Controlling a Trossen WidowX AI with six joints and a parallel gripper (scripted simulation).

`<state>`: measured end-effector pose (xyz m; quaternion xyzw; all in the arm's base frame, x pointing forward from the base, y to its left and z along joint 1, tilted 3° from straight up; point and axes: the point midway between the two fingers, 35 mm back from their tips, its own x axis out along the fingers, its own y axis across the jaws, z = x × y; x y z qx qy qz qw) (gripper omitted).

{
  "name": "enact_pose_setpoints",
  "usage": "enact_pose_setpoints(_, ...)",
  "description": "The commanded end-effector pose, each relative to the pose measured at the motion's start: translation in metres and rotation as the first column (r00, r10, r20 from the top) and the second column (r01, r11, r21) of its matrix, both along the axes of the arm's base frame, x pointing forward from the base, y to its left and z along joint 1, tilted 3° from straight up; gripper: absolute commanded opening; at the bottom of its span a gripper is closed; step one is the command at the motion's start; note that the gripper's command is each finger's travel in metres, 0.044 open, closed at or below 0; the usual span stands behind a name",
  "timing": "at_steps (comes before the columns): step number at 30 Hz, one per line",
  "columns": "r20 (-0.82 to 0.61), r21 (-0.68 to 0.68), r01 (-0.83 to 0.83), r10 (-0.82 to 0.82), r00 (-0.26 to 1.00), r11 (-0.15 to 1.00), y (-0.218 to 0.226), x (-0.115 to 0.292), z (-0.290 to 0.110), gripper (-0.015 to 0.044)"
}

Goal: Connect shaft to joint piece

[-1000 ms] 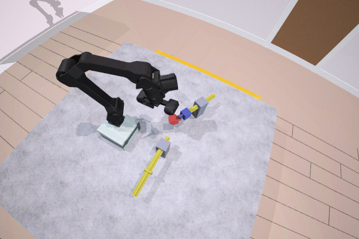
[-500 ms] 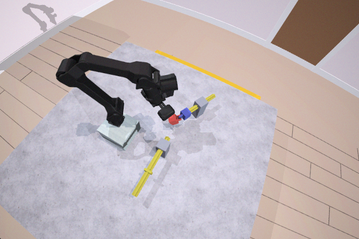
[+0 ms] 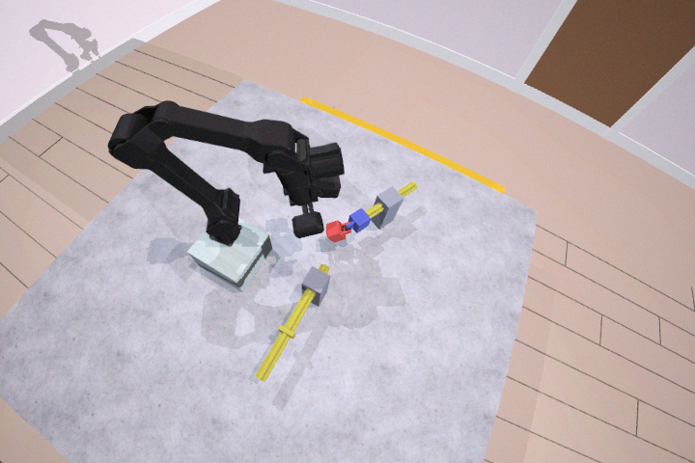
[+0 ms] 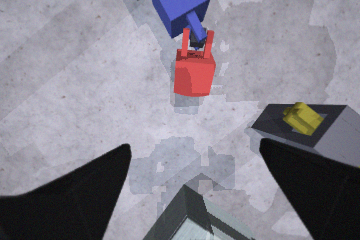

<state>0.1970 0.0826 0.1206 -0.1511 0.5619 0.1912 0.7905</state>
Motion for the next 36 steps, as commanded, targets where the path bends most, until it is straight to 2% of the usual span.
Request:
enact_pose_setpoints(1, -0.013, 0.033, 0.114, -0.113, 0.993, 0.993, -0.0005, 0.0002, -0.0004, 0.0440)
enact_pose_setpoints(9, -0.059, 0.095, 0.335, -0.330, 0.942, 0.937, -0.0005, 0.0001, -0.0012, 0.0440)
enact_pose_setpoints(17, -0.117, 0.146, 0.539, -0.526, 0.842, 0.830, -0.0003, 0.0001, -0.0020, 0.0440)
enact_pose_setpoints(26, -0.195, 0.185, 0.734, -0.708, 0.679, 0.654, -0.0001, 0.0002, -0.0029, 0.0440)
enact_pose_setpoints(36, -0.287, 0.202, 0.892, -0.846, 0.449, 0.405, -0.0002, 0.0001, -0.0039, 0.0440)
